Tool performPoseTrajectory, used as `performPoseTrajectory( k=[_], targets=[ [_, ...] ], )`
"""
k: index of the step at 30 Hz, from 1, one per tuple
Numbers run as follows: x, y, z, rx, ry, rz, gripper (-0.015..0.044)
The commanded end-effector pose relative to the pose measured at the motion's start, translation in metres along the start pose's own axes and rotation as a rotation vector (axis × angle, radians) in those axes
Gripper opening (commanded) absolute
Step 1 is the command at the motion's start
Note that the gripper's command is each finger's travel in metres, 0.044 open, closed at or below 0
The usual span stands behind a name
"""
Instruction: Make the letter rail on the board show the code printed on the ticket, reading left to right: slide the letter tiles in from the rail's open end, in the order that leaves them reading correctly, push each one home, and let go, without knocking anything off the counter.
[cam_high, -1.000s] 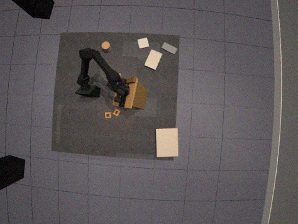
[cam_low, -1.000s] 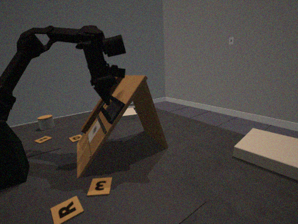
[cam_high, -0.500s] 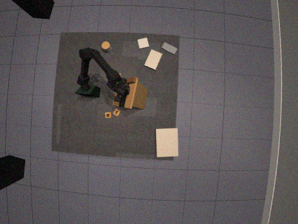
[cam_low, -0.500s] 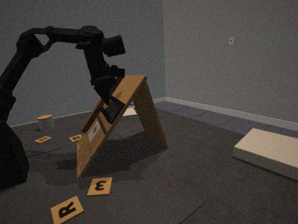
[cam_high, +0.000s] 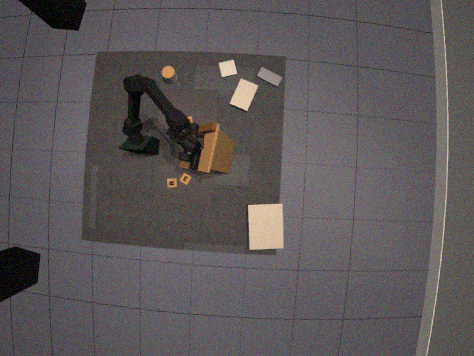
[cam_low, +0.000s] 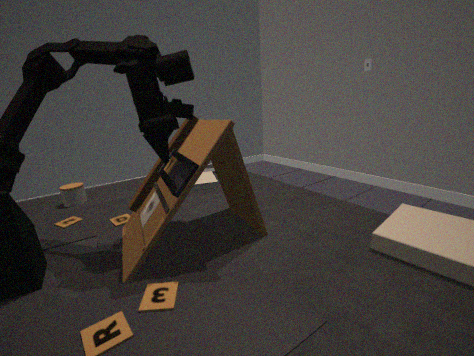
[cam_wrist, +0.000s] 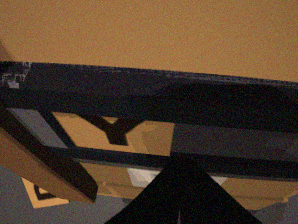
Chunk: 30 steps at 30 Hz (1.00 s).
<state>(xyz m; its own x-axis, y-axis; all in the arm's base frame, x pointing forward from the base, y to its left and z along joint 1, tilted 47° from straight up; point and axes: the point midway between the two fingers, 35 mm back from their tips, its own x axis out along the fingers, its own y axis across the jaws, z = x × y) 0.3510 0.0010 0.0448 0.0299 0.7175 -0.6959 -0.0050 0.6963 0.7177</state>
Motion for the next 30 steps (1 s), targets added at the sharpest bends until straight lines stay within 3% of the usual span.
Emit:
performPoseTrajectory(
  k=[1, 10, 17, 26, 30],
  targets=[
    [-0.006, 0.0, -0.005, -0.002, 0.0, 0.0, 0.0],
    [-0.012, 0.0, -0.01, -0.001, 0.0, -0.001, 0.0],
    [-0.039, -0.024, -0.034, -0.333, -0.112, 0.093, 0.0184],
    [-0.081, -0.05, -0.076, -0.877, -0.429, 0.093, 0.042],
    [-0.098, -0.059, -0.094, -1.069, -0.592, 0.012, 0.044]
  ],
)
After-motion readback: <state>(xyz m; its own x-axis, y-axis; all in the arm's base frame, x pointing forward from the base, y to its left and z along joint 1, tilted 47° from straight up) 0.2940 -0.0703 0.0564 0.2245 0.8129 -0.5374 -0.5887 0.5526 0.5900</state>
